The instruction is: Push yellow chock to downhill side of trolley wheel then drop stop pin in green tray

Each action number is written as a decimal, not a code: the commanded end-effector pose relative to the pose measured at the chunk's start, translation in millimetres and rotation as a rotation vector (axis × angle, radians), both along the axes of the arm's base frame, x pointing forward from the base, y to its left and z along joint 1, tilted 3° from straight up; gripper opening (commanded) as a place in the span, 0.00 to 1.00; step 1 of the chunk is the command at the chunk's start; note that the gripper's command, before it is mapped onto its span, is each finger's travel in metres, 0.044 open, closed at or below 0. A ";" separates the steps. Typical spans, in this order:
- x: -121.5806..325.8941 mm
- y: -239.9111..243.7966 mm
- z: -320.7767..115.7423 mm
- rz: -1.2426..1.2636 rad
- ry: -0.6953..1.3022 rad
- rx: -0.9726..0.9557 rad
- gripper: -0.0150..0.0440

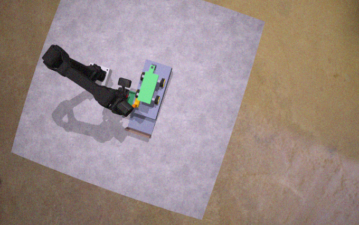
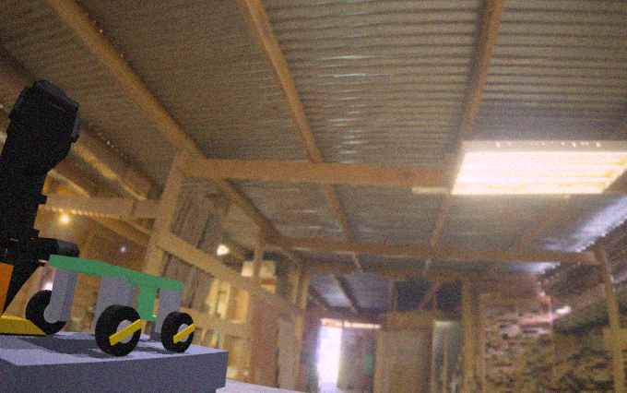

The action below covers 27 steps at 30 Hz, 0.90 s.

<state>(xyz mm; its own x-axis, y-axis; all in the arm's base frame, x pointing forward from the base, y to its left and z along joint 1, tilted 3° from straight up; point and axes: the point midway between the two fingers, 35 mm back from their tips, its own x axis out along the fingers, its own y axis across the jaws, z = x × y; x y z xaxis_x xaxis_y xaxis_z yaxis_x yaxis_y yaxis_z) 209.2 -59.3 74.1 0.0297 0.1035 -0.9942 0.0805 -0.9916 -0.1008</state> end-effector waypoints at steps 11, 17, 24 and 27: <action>-2.4 5.4 -15.3 -0.003 0.012 0.011 0.52; -2.1 0.9 -15.3 -0.003 0.012 0.010 0.58; -2.7 -2.9 -16.4 -0.003 0.012 0.010 0.58; -2.8 -4.5 -16.9 -0.003 0.012 0.010 0.58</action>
<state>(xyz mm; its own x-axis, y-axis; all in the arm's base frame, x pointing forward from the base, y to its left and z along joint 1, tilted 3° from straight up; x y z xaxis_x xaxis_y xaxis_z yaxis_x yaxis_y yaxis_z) 205.8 -61.5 58.7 0.0197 0.1094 -0.9938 0.0738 -0.9914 -0.1077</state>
